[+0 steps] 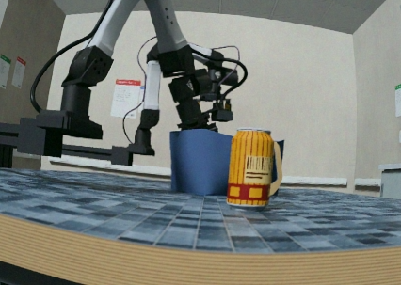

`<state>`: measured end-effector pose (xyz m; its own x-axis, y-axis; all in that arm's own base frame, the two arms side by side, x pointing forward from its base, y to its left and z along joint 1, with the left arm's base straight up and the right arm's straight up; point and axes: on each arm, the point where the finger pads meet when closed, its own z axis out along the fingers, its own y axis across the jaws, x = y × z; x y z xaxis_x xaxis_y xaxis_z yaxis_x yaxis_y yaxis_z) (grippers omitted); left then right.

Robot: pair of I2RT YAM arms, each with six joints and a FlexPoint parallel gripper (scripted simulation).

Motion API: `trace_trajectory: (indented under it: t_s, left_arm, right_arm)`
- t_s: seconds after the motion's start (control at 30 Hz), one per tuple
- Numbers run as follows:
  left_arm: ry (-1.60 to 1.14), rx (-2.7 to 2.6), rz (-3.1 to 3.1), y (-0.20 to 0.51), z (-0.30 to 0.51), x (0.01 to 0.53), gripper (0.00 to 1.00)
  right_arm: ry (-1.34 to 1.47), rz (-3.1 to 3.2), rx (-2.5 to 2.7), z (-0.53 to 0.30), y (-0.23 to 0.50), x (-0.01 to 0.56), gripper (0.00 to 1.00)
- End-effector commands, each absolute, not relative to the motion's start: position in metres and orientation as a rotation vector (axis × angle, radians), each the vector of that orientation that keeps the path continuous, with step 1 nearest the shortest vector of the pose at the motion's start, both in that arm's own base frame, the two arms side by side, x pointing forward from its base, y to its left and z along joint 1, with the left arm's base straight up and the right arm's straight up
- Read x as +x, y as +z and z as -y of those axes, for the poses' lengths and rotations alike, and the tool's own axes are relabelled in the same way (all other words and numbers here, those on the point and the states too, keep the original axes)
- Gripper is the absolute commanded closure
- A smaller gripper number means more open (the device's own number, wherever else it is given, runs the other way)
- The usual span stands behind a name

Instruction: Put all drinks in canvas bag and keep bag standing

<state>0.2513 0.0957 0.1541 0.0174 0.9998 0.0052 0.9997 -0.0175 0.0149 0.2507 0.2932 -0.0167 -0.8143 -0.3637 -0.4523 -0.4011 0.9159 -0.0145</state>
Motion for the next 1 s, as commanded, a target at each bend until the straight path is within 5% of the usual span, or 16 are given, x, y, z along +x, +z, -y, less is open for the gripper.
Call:
trace_trajectory:
  t_s: [0.0,0.97]
  left_arm:
    - [0.055,2.226,-2.189,0.163,-0.095,0.258,0.0]
    - [0.055,2.226,-2.189,0.163,-0.095,0.258,0.0]
  right_arm:
    - [0.168,-2.552,-0.517,-0.309,-0.004,0.267,0.33]
    - [0.161,-2.555,-0.52,-0.303,-0.018,0.264,0.33]
